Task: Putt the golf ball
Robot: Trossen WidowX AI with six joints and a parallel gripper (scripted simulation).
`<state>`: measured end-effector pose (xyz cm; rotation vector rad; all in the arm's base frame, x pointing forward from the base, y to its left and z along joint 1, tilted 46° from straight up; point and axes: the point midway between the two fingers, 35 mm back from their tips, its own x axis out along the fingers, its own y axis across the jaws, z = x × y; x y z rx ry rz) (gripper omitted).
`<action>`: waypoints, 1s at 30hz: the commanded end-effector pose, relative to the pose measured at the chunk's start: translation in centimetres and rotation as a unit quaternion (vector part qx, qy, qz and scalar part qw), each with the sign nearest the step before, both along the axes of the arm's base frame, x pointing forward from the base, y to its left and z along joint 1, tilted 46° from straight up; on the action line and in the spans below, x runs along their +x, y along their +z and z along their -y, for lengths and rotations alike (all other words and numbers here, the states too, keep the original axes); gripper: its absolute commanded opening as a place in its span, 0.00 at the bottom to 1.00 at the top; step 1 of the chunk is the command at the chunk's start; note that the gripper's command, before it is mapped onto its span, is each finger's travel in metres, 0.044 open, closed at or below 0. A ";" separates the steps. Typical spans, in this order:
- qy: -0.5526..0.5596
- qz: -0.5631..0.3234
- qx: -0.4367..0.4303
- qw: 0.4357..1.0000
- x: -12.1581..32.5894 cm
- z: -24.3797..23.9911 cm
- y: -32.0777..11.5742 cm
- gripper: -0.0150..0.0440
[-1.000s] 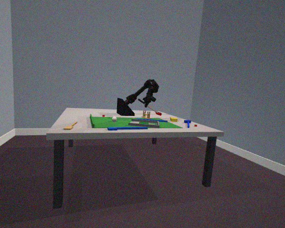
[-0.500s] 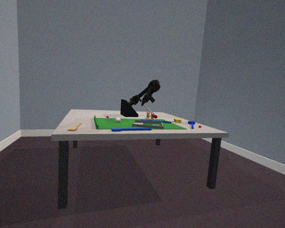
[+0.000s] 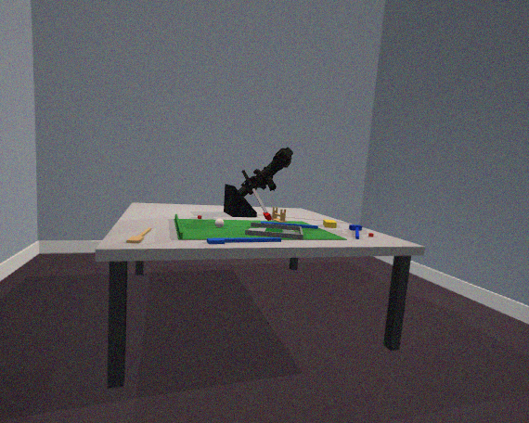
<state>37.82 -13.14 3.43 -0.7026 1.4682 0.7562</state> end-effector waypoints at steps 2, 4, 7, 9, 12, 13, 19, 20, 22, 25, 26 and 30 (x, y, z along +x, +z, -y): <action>-0.022 -0.019 -0.043 0.999 0.5 3.0 -1.4 0.25; -0.029 -0.029 -0.058 0.997 0.5 4.1 -2.2 0.25; -0.040 -0.045 -0.082 0.995 0.5 5.8 -3.2 0.25; -0.047 -0.056 -0.097 0.993 0.5 6.9 -3.9 0.25; -0.056 -0.072 -0.120 0.989 0.3 8.5 -5.0 0.25; -0.059 -0.077 -0.127 0.987 0.2 9.0 -5.4 0.25; -0.077 -0.109 -0.172 0.976 -0.4 12.1 -7.5 0.25; -0.080 -0.115 -0.180 0.974 -0.5 12.6 -7.9 0.25; -0.085 -0.126 -0.194 0.969 -0.8 13.6 -8.6 0.25; -0.092 -0.142 -0.216 0.962 -1.3 15.0 -9.7 0.25; -0.094 -0.147 -0.223 0.959 -1.5 15.5 -10.0 0.25; -0.100 -0.161 -0.241 0.952 -2.0 16.6 -10.9 0.25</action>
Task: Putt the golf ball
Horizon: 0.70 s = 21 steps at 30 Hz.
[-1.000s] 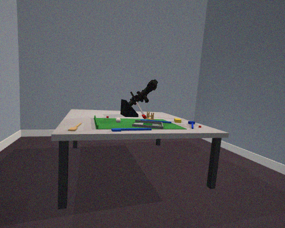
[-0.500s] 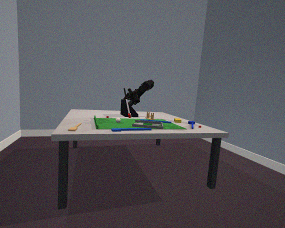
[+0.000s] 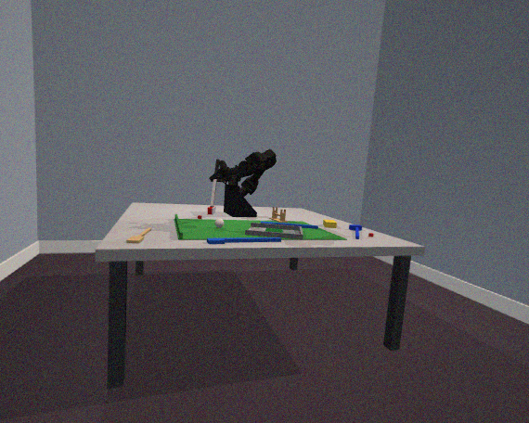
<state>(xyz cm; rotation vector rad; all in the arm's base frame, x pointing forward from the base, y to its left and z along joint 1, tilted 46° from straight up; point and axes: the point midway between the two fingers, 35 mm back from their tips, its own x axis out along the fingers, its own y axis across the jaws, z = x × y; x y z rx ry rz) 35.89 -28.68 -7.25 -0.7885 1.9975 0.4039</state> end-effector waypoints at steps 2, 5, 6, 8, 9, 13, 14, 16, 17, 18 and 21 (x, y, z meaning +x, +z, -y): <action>-0.005 -0.005 -0.021 1.000 0.0 1.1 -0.2 0.25; -0.005 -0.005 -0.021 1.000 0.0 1.1 -0.2 0.25; -0.005 -0.005 -0.021 1.000 0.0 1.1 -0.2 0.25; -0.005 -0.005 -0.021 1.000 0.0 1.1 -0.2 0.25; -0.005 -0.005 -0.021 1.000 0.0 1.0 -0.3 0.25; -0.005 -0.005 -0.020 1.000 0.2 -0.2 -1.5 0.25; -0.005 -0.005 -0.020 1.000 0.2 -0.6 -2.0 0.25; -0.005 -0.005 -0.020 1.000 0.3 -1.4 -2.7 0.25; -0.005 -0.005 -0.020 1.000 0.3 -1.7 -3.0 0.25; -0.005 -0.005 -0.020 1.000 0.3 -1.7 -3.0 0.25; -0.005 -0.005 -0.020 1.000 0.3 -1.8 -3.1 0.25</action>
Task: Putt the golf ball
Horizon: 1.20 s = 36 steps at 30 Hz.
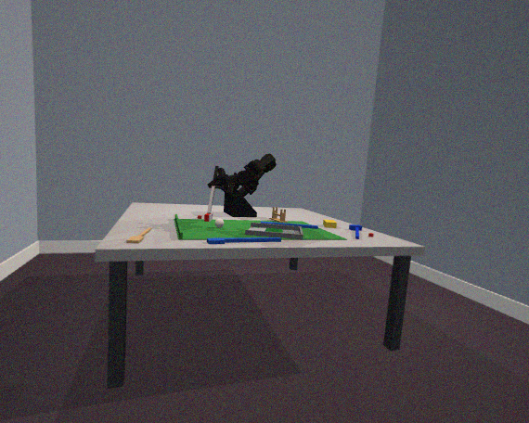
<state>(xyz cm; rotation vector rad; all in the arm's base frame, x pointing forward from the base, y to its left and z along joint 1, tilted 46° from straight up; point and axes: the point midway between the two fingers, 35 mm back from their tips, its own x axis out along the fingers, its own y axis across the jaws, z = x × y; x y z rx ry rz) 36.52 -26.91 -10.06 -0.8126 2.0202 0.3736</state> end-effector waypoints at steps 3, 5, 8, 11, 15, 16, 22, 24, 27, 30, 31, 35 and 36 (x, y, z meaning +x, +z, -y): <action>-0.006 0.001 -0.001 1.000 -0.3 -0.2 -0.4 0.25; -0.006 0.001 -0.001 1.000 -0.2 -0.4 -0.6 0.25; -0.006 0.001 -0.001 1.000 -0.2 -0.7 -1.0 0.25; -0.006 0.001 -0.001 1.000 -0.1 -1.0 -1.3 0.25; -0.006 0.001 -0.001 1.000 -0.1 -1.5 -1.8 0.25; -0.006 0.001 -0.001 1.000 0.0 -1.6 -1.9 0.25; -0.006 0.001 0.000 1.000 0.0 -2.1 -2.4 0.25; -0.003 0.002 -0.001 1.000 0.2 -1.9 -2.1 0.25; -0.003 0.002 -0.001 1.000 0.2 -1.9 -2.1 0.25; -0.003 0.002 -0.001 1.000 0.2 -1.9 -2.1 0.25; -0.003 0.002 -0.001 1.000 0.2 -1.9 -2.1 0.25; -0.004 0.002 -0.001 1.000 -0.2 -1.5 -2.6 0.25; -0.004 0.002 -0.001 1.000 -0.4 -1.3 -2.9 0.25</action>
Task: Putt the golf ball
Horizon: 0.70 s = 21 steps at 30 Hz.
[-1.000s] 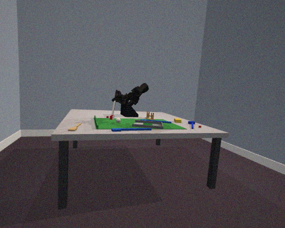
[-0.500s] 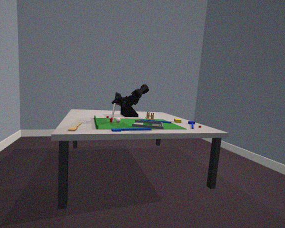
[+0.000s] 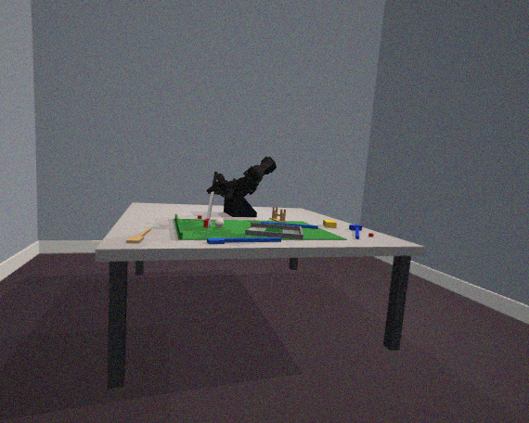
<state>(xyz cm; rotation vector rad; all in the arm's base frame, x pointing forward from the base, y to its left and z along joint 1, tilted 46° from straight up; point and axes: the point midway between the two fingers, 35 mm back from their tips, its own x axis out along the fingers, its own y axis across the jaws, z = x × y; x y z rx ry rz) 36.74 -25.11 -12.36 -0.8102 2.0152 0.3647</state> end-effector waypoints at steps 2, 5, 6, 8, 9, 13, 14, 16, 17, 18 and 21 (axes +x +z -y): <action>-0.003 -0.003 0.000 1.000 -1.3 1.2 -1.5 0.25; -0.004 -0.003 0.000 1.000 -1.7 1.5 -2.0 0.25; -0.004 -0.003 0.000 1.000 -1.7 1.5 -2.0 0.25; -0.004 -0.003 0.000 1.000 -1.7 1.5 -2.0 0.25; -0.007 0.000 0.003 1.000 -1.4 1.4 -1.8 0.25; -0.007 0.000 0.004 1.000 -0.8 1.0 -1.3 0.25; -0.006 0.000 0.004 1.000 -0.1 0.3 -0.5 0.25; -0.006 0.000 0.005 1.000 1.6 -1.4 1.3 0.25; -0.005 0.000 0.005 1.000 2.3 -2.3 2.3 0.25; -0.005 0.000 0.005 1.000 3.0 -3.2 3.3 0.25; -0.004 -0.002 0.004 1.000 4.7 -6.1 6.2 0.25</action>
